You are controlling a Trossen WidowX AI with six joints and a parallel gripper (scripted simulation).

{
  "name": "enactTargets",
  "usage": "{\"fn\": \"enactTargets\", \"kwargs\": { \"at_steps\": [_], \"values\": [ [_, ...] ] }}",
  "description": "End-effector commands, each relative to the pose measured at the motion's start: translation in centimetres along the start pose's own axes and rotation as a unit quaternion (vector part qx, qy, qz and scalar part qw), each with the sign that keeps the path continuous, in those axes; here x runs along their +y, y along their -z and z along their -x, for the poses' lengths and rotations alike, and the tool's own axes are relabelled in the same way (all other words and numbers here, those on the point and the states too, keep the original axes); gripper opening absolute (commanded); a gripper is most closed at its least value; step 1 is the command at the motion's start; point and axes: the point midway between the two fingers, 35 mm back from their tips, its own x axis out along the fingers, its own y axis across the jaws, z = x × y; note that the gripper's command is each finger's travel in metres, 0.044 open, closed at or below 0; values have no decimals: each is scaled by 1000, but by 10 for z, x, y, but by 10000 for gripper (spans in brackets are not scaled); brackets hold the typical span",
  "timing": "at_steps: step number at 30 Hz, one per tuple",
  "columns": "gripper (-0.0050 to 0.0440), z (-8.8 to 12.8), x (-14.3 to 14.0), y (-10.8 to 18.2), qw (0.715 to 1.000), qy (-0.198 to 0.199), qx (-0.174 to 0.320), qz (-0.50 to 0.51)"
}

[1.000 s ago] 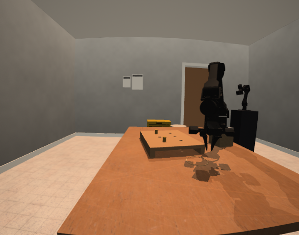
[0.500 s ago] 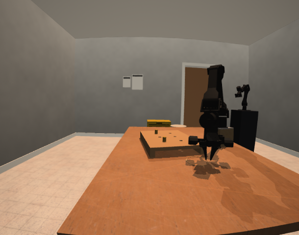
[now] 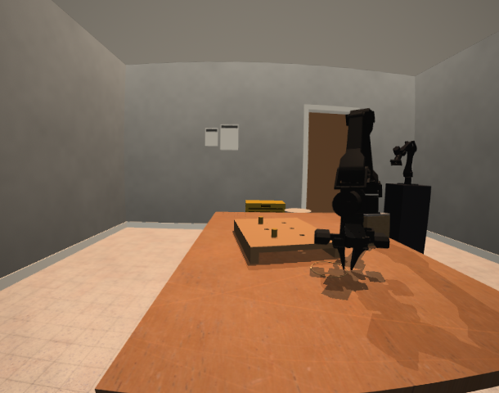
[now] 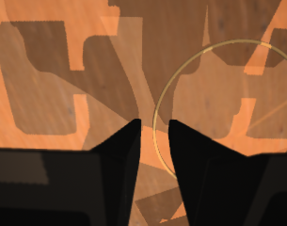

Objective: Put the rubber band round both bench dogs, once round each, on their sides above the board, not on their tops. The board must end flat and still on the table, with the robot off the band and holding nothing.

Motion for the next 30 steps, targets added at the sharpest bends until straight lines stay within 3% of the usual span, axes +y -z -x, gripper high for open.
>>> {"fn": "enactTargets", "kwargs": {
  "at_steps": [1, 30],
  "values": [
    [80, -3, -1, 1, 1000, 1, 0, 0],
    [80, -2, -3, -5, 1000, 4, -10, -1]
  ]
}}
